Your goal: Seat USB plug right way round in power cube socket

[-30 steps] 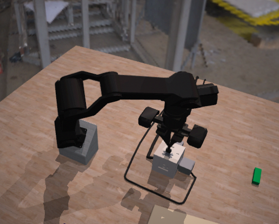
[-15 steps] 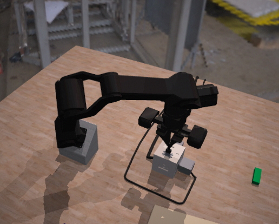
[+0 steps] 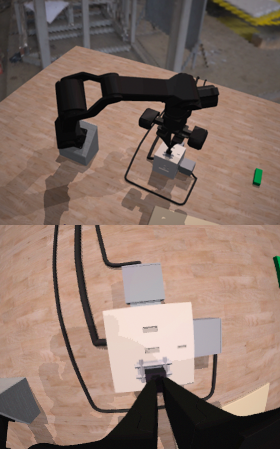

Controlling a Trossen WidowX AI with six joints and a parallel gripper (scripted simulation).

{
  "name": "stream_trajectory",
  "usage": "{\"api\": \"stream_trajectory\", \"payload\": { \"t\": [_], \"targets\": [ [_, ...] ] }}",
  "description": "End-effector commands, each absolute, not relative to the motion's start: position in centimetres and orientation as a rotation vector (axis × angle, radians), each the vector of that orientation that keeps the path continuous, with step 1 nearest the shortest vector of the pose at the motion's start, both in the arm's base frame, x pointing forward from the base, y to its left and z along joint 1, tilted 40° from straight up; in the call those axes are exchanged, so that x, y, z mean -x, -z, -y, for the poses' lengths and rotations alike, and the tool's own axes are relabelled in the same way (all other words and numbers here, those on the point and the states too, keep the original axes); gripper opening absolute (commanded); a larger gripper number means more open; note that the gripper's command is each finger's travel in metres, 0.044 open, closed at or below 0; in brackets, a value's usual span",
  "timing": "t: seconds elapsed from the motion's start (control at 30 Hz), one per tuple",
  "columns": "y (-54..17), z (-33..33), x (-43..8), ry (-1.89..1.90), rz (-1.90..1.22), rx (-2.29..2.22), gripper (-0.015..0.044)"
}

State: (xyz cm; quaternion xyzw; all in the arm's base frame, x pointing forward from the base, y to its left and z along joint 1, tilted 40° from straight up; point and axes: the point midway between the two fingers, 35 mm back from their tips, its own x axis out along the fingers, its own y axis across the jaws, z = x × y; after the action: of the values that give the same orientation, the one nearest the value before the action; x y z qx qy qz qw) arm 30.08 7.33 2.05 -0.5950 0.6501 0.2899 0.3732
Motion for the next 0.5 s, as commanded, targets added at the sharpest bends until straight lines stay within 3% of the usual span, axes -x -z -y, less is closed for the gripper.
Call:
{"api": "stream_trajectory", "payload": {
  "t": [0.0, 0.47],
  "targets": [
    [-1.97, -7.28, -30.09, -0.744, -1.664, 1.528, 0.0000],
    [-1.84, -7.17, -30.09, -0.744, -1.664, 1.528, 0.0000]
  ]
}}
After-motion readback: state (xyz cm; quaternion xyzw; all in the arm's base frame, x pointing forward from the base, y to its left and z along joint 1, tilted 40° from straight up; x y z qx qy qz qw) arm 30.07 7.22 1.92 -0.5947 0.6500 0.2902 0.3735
